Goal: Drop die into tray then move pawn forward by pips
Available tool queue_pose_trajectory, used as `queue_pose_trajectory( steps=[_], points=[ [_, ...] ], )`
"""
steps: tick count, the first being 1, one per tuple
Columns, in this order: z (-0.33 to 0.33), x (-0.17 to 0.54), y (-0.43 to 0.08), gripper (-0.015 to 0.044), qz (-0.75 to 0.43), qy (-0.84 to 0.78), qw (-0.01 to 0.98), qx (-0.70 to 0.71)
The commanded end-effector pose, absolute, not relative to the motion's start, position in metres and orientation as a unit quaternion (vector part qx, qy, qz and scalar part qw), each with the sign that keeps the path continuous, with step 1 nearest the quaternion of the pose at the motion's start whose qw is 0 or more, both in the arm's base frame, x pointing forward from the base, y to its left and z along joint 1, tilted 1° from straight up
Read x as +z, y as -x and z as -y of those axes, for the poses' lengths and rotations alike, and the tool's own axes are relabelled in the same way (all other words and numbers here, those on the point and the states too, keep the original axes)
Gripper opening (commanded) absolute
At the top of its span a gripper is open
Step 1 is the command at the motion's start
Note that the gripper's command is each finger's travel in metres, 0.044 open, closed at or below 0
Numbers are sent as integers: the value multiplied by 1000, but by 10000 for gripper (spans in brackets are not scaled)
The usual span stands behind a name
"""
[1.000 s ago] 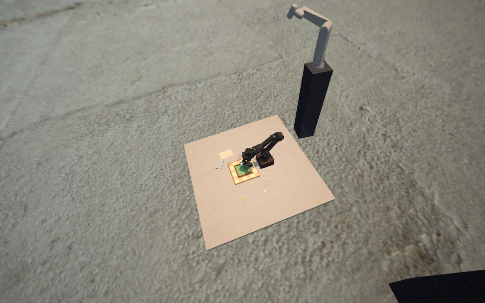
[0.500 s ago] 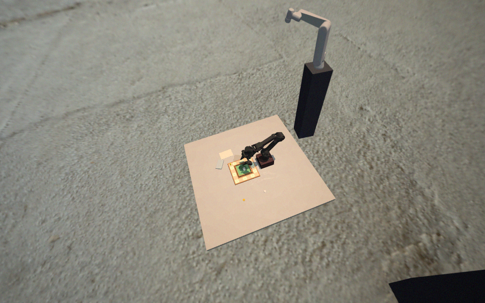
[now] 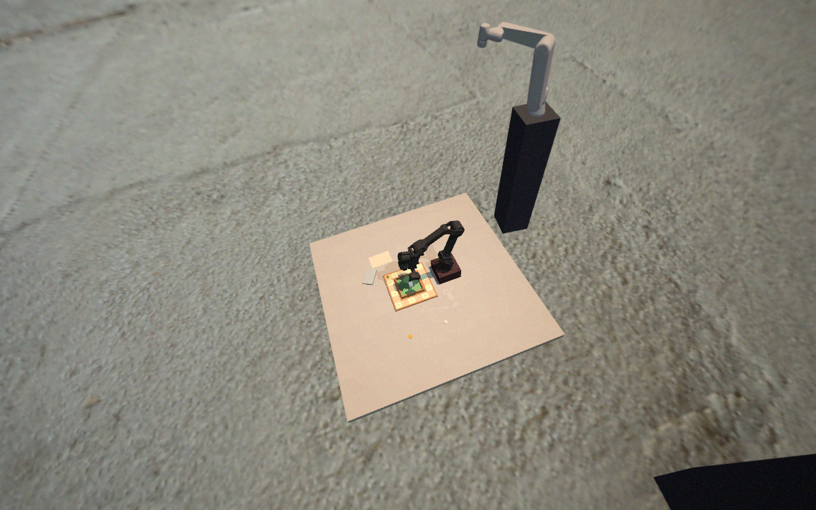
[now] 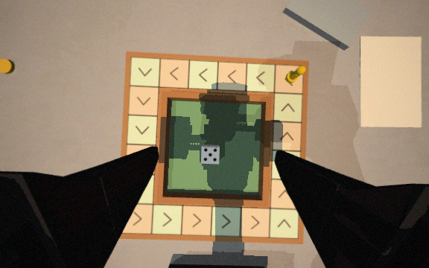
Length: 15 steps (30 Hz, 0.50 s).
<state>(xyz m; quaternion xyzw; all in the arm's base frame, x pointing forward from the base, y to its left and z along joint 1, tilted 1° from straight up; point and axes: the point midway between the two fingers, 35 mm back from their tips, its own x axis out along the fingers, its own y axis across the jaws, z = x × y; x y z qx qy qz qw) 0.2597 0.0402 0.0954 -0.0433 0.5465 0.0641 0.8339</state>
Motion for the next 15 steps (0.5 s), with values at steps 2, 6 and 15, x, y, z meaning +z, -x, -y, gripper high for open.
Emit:
queue_pose_trajectory(
  steps=[2,6,15],
  points=[
    [-41,80,-265,440,-640,49,764,57],
    [-41,73,-267,440,-680,52,729,55],
    [-20,75,-320,282,-664,-25,747,-12]
  ],
)
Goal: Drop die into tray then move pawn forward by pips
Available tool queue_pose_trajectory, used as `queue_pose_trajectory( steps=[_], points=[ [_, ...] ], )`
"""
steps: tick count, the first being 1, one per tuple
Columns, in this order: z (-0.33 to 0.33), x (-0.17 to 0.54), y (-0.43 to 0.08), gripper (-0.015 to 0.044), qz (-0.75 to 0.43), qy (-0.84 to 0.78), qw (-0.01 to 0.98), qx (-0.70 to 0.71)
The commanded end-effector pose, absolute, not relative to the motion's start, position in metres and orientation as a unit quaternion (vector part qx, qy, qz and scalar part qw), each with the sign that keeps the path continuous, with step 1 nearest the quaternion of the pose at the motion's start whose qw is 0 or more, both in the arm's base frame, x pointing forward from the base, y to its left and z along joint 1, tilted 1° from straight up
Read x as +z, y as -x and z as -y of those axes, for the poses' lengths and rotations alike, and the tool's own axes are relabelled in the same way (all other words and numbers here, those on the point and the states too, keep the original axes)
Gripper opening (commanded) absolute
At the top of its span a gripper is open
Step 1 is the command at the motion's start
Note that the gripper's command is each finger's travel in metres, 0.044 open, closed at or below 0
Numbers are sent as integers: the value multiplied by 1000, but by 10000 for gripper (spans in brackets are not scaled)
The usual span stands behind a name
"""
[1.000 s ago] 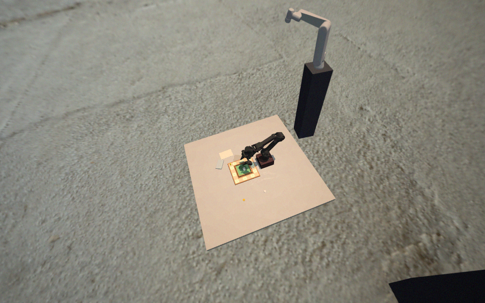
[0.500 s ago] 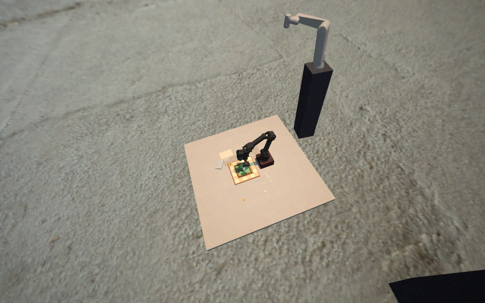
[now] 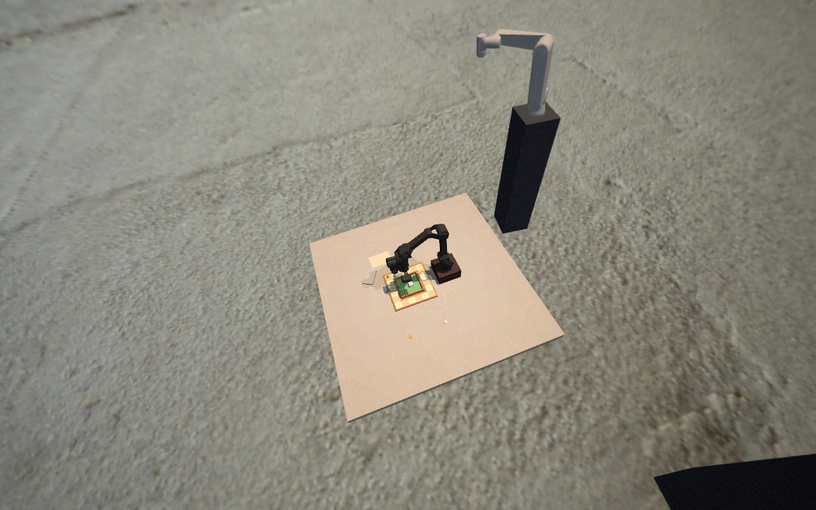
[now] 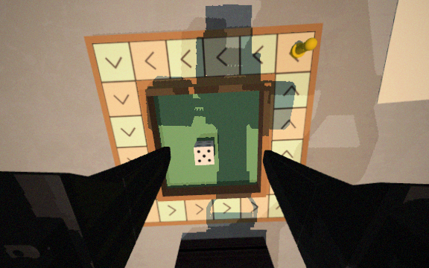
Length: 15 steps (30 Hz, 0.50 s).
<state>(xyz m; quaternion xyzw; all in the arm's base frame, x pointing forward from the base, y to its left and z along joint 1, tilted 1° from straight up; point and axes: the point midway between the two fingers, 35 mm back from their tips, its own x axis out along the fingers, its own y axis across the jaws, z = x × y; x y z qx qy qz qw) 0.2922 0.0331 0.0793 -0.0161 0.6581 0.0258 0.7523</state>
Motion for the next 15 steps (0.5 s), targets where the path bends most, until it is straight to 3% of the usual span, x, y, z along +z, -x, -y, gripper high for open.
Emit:
queue_pose_trajectory(
  steps=[1,3,9,15],
  points=[
    [-13,74,-331,256,-665,-42,745,-28],
    [1,70,-352,204,-667,-75,738,-61],
    [51,52,-400,200,-670,-165,706,-160],
    [57,49,-403,200,-670,-176,701,-171]
  ],
)
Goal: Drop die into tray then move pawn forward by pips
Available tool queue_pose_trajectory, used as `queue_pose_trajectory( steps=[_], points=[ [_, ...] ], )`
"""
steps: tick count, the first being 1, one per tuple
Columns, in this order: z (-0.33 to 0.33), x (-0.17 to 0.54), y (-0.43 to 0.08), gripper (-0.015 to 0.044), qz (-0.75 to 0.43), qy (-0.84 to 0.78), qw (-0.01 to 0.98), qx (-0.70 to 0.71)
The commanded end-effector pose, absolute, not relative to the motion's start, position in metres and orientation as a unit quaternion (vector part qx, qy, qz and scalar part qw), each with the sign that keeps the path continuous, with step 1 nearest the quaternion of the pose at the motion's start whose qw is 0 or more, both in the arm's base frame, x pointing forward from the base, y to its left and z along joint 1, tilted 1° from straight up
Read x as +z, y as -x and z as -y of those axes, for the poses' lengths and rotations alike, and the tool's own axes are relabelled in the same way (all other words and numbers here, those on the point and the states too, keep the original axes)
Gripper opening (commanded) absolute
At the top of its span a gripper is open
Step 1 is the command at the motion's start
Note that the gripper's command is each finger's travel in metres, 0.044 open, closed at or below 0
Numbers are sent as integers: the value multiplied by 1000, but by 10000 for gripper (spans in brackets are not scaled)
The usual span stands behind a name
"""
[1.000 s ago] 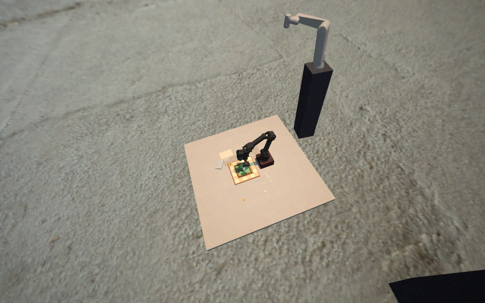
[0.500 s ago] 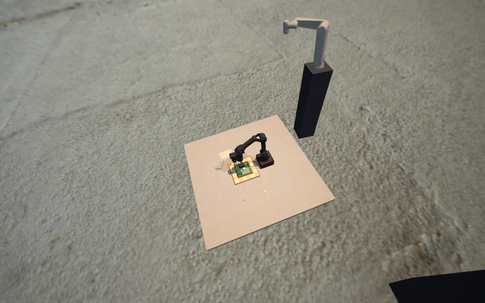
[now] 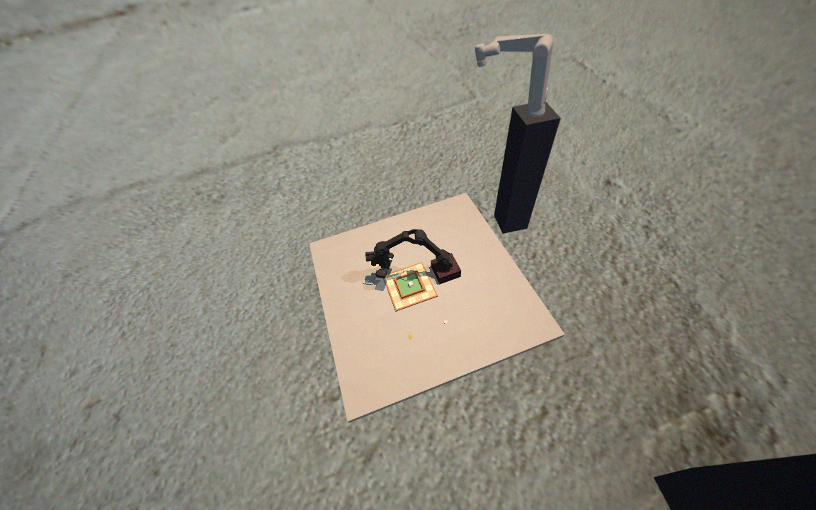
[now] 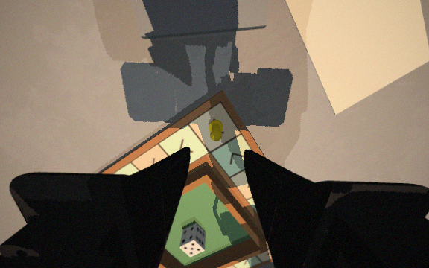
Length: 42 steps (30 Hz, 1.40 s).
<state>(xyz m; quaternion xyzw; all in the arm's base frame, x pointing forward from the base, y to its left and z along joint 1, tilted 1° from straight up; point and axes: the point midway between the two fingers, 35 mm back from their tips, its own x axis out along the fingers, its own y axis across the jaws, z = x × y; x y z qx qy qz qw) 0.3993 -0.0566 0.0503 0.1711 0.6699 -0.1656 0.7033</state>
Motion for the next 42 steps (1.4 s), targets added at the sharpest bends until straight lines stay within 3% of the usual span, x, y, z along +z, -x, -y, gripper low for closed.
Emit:
queue_pose_trajectory(
  steps=[1,40,42],
  points=[
    [57,49,-402,200,-670,-176,701,-171],
    [57,-7,-403,200,-670,-176,701,-171],
    [57,-7,-403,147,-670,-176,701,-171]
  ],
)
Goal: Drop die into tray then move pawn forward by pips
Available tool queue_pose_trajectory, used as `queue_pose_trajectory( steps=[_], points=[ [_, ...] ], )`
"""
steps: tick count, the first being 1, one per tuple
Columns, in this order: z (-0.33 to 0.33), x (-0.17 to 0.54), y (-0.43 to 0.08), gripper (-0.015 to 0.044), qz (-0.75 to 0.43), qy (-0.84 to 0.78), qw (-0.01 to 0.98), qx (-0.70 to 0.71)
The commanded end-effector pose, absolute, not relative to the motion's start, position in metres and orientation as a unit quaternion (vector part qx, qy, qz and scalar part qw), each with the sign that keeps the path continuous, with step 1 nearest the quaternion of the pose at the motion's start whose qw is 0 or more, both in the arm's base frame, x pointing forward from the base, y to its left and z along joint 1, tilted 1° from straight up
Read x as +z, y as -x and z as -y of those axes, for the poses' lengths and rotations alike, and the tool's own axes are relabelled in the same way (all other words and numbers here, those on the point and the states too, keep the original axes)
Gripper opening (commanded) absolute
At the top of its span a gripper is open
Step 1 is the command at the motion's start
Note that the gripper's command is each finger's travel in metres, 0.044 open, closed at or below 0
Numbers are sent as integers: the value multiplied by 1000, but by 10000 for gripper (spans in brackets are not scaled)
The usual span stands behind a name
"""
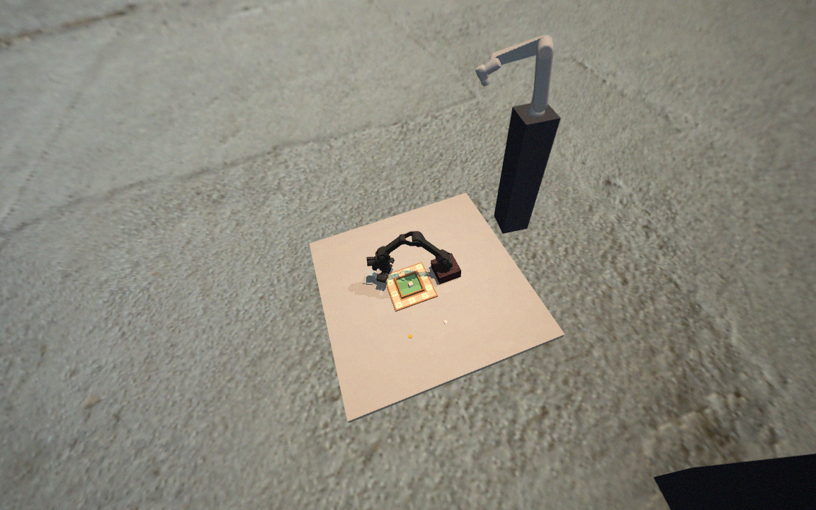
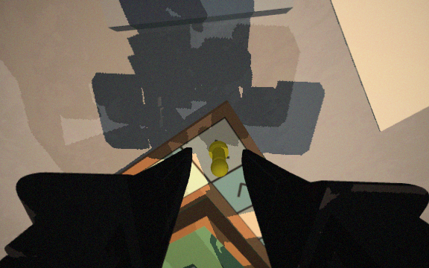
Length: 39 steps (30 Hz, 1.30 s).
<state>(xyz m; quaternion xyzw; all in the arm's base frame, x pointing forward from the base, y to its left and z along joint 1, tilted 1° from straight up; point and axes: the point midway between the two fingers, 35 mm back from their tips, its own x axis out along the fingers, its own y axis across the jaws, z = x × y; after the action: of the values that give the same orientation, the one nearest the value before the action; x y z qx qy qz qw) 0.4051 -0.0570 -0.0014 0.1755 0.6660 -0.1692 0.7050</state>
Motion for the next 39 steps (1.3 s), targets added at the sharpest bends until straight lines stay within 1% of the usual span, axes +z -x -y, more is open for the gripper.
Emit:
queue_pose_trajectory(
  steps=[1,4,10,15,24,33,39],
  points=[
    [57,-7,-403,121,-670,-176,701,-171],
    [57,-7,-403,43,-670,-176,701,-171],
    [57,-7,-403,3,-670,-176,701,-171],
    [57,2,-404,0,-670,-176,701,-171],
    [58,59,-409,0,-669,-176,701,-171],
    [57,116,-402,0,-669,-176,701,-171],
    [52,119,-402,0,-670,-176,701,-171]
  ],
)
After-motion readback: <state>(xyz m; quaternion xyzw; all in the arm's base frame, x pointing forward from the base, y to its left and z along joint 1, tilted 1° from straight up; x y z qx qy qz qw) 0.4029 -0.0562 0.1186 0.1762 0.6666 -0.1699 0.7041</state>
